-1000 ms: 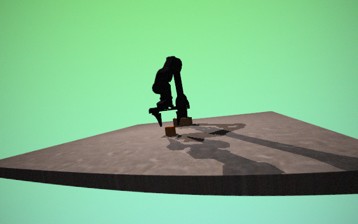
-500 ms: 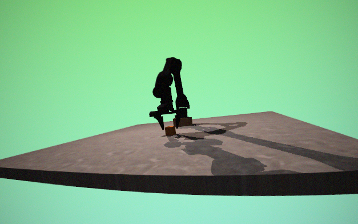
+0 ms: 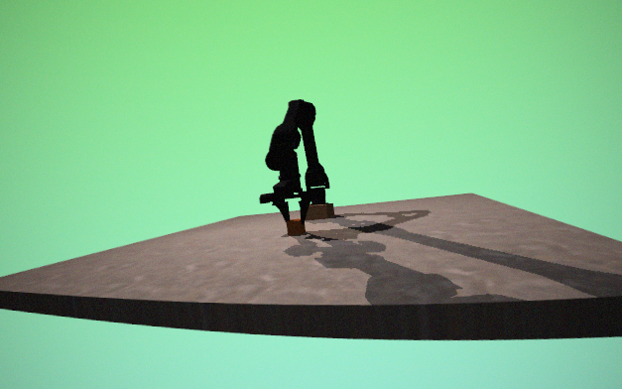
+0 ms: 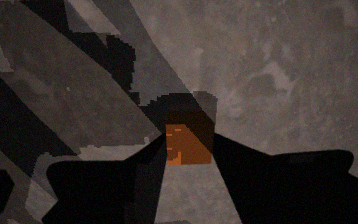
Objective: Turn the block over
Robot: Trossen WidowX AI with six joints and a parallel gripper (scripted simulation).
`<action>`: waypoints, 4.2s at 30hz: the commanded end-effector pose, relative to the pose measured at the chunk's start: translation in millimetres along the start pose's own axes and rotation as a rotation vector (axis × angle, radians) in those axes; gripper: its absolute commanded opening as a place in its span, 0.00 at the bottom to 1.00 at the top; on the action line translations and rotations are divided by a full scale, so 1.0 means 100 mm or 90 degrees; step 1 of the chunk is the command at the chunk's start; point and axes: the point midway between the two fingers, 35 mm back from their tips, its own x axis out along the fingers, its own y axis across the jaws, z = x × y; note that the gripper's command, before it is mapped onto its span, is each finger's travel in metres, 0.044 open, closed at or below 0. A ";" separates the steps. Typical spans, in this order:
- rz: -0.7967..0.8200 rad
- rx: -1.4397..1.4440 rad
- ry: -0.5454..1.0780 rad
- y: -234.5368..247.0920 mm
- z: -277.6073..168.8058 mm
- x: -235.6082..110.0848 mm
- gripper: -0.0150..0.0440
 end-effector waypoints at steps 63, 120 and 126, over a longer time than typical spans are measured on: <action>-0.001 0.002 -0.359 0.00 0.00 -0.11 0.25; -0.001 0.004 -0.674 0.00 -0.09 0.10 0.48; -0.001 0.004 -0.674 0.00 -0.09 0.10 0.74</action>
